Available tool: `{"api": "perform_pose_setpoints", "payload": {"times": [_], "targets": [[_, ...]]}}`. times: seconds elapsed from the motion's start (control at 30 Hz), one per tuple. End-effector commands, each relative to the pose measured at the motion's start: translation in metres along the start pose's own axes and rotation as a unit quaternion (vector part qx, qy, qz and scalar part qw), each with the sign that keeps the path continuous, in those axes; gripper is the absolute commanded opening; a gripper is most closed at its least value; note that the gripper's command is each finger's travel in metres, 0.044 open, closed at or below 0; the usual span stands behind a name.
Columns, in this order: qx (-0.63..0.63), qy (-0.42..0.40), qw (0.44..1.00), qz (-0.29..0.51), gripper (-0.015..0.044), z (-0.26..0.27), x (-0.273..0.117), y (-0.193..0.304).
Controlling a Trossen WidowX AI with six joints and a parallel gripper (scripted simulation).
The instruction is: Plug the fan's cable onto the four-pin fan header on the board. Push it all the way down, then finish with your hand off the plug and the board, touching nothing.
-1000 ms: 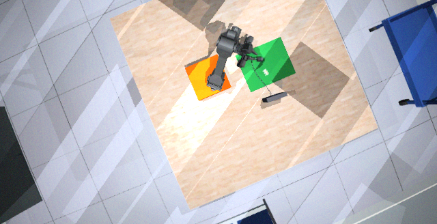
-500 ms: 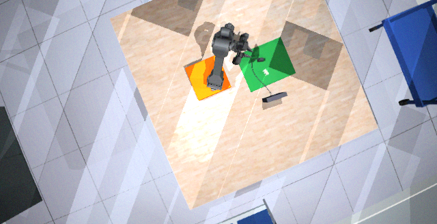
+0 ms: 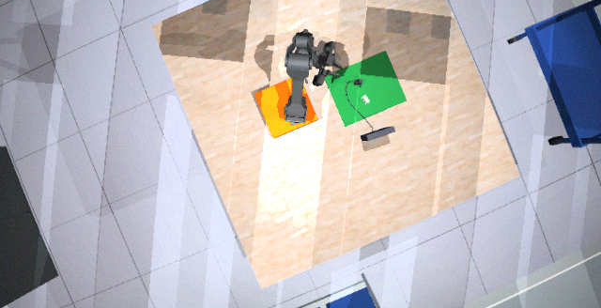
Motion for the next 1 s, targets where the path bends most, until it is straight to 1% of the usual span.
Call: {"api": "perform_pose_setpoints", "payload": {"times": [0.0, 0.1, 0.2, 0.47, 0.5, 0.73, 0.97], "targets": [[0.007, 0.000, 1.000, -0.002, 0.0140, -0.001, -0.012, -0.006], [0.007, 0.001, 1.000, -0.006, 0.0140, -0.002, -0.018, -0.009], [0.002, 0.015, 1.000, 0.012, 0.0219, -0.003, -0.015, -0.011], [-0.023, 0.071, 0.990, 0.116, 0.0429, -0.007, -0.003, -0.021], [-0.025, 0.076, 0.988, 0.130, 0.0440, -0.007, -0.001, -0.023], [-0.040, 0.095, 0.969, 0.225, 0.0440, -0.010, 0.006, -0.033], [-0.047, 0.090, 0.944, 0.315, 0.0440, -0.011, 0.012, -0.045]]}}
Point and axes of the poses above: the point midway between the two fingers, 35 mm back from their tips, its own x axis out along the fingers, its own z axis across the jaws, y = z × x, the point moved 4 cm from there along -x, back along the fingers, and after that the axes turned 6 degrees about -x, right-handed, at the moved point
